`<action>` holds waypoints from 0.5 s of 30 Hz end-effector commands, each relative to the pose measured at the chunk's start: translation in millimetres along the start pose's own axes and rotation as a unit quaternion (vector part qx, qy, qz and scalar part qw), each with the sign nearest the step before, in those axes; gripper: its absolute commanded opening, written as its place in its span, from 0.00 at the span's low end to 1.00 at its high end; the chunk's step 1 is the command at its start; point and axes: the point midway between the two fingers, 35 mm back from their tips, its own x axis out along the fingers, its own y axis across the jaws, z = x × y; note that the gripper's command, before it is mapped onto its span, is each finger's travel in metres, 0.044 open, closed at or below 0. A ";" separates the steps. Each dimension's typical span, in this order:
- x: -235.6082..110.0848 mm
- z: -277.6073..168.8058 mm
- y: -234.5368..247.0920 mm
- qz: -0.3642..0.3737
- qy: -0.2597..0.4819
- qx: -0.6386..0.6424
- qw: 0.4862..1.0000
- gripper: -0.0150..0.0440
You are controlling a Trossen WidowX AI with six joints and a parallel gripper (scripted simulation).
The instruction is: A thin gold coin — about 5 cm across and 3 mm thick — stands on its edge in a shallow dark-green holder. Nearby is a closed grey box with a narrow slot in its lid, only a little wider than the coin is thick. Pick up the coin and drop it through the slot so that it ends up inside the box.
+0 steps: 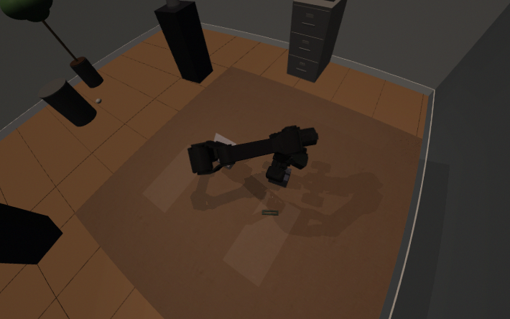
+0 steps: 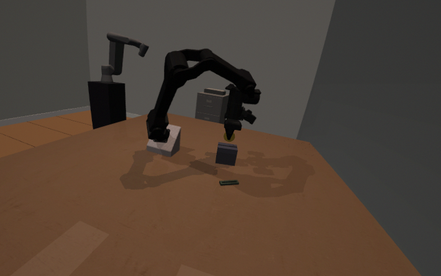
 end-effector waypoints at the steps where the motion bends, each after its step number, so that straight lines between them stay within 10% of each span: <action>1: -0.3 1.4 -0.1 0.002 0.000 0.004 1.000 0.25; 15: 1.3 0.8 -0.7 0.001 0.000 0.002 1.000 0.25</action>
